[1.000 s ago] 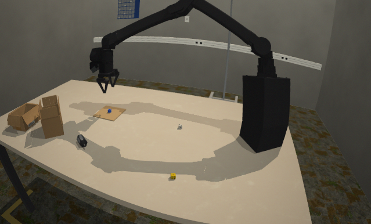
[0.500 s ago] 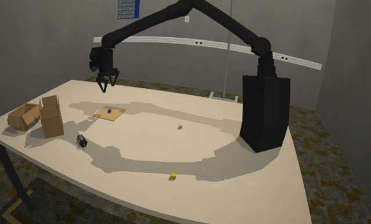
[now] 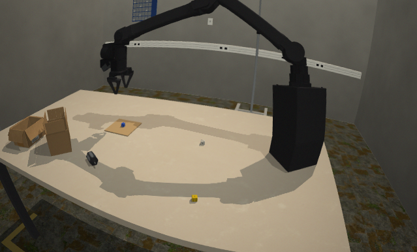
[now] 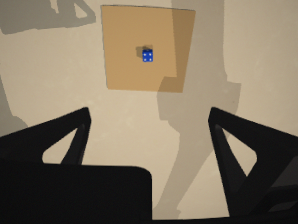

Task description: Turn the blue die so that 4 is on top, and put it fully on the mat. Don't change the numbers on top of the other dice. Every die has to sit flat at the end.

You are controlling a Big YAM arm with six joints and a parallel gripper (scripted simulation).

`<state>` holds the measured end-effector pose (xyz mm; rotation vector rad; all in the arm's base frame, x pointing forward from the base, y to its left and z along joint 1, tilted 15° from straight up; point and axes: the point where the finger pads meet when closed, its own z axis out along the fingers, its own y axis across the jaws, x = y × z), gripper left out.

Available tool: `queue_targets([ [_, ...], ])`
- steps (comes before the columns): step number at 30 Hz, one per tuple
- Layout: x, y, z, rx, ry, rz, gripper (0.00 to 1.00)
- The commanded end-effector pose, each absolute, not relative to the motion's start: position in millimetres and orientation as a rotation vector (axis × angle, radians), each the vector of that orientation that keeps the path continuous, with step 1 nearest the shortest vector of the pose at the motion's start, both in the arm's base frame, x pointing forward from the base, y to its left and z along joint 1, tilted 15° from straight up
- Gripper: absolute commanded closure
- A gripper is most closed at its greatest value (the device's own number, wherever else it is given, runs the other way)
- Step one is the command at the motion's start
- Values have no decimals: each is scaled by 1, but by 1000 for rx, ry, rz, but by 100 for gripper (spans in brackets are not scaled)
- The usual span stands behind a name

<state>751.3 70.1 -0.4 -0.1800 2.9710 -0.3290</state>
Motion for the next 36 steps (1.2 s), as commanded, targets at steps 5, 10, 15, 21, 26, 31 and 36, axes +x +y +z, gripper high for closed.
queue_targets([
  [5,767,79,53,-143,2906,-314,0],
  [10,765,76,37,-142,2929,-319,0],
  [15,766,76,37,-141,2926,-318,0],
  [21,766,76,37,-141,2926,-318,0],
  [26,766,76,37,-141,2926,-318,0],
  [31,766,76,37,-141,2926,-318,0],
  [36,766,76,37,-141,2926,-318,0],
])
